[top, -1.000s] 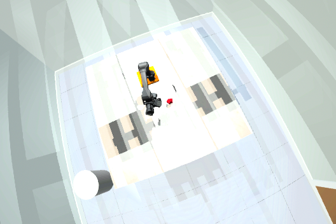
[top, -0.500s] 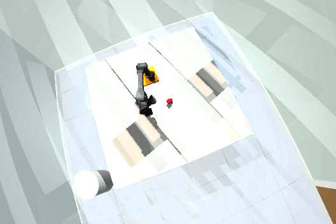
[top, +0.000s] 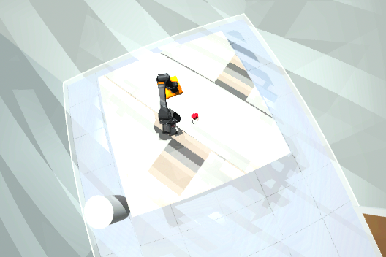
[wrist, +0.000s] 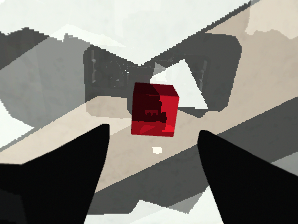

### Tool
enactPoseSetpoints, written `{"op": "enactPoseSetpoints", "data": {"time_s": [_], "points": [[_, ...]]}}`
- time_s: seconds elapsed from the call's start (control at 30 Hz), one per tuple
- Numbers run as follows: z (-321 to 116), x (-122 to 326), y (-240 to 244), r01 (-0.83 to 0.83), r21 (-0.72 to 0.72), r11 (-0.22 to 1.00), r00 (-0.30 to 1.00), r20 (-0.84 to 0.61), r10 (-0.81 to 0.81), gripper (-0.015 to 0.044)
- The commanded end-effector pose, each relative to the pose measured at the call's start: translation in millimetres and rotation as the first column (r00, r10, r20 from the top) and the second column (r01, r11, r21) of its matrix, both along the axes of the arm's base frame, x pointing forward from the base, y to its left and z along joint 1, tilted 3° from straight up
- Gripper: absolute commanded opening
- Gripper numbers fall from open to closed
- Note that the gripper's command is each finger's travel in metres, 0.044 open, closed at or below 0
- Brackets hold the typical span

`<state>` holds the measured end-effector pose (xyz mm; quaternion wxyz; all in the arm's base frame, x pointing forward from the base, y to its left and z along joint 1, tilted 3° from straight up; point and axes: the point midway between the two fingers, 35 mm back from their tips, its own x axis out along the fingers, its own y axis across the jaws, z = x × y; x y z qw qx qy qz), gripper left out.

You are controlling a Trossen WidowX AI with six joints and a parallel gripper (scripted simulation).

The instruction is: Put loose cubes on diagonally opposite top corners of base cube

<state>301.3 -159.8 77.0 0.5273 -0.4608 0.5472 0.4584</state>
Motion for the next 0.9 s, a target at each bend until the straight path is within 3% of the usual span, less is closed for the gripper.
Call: {"op": "enactPoseSetpoints", "data": {"time_s": [0.0,0.87], "points": [[-8,0,-1,-0.006,-0.006,1.0,1.0,0.006,0.006,0.0265],[-46,0,-2,-0.006,-0.006,1.0,1.0,0.005,0.006,0.0265]]}}
